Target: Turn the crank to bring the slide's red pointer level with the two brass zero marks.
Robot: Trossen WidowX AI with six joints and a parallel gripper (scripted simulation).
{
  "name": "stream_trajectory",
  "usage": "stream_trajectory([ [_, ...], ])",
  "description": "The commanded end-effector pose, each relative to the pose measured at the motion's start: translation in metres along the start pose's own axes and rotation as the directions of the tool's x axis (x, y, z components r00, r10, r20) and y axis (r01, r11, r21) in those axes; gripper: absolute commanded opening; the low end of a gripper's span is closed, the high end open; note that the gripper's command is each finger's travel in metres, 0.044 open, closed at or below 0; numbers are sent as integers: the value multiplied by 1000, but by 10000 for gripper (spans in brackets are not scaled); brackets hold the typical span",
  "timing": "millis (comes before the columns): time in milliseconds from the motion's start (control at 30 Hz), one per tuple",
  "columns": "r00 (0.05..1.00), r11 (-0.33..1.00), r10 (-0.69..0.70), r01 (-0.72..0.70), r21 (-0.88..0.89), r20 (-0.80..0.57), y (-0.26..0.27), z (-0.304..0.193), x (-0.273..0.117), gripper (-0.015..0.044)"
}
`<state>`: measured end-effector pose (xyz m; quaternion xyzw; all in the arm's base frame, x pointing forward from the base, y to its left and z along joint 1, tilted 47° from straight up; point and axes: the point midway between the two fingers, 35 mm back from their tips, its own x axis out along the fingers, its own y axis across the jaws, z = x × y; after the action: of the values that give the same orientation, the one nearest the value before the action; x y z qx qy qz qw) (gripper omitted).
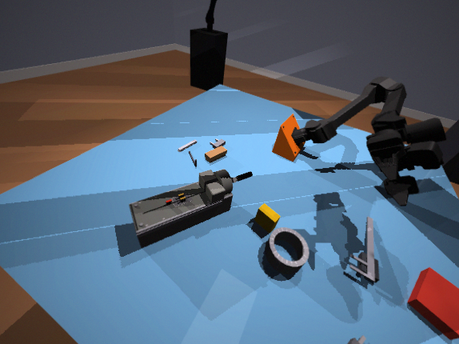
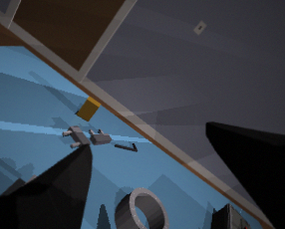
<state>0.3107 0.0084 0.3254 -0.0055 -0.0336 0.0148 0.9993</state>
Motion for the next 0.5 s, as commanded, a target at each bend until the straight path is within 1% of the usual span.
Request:
stream_trajectory([
  [0,1000,1000,0,0,0,-3,0,0,1,426],
  [33,1000,1000,-1,1,0,-11,-2,-1,3,440],
  [467,976,1000,-15,20,24,-219,-42,-33,58,440],
])
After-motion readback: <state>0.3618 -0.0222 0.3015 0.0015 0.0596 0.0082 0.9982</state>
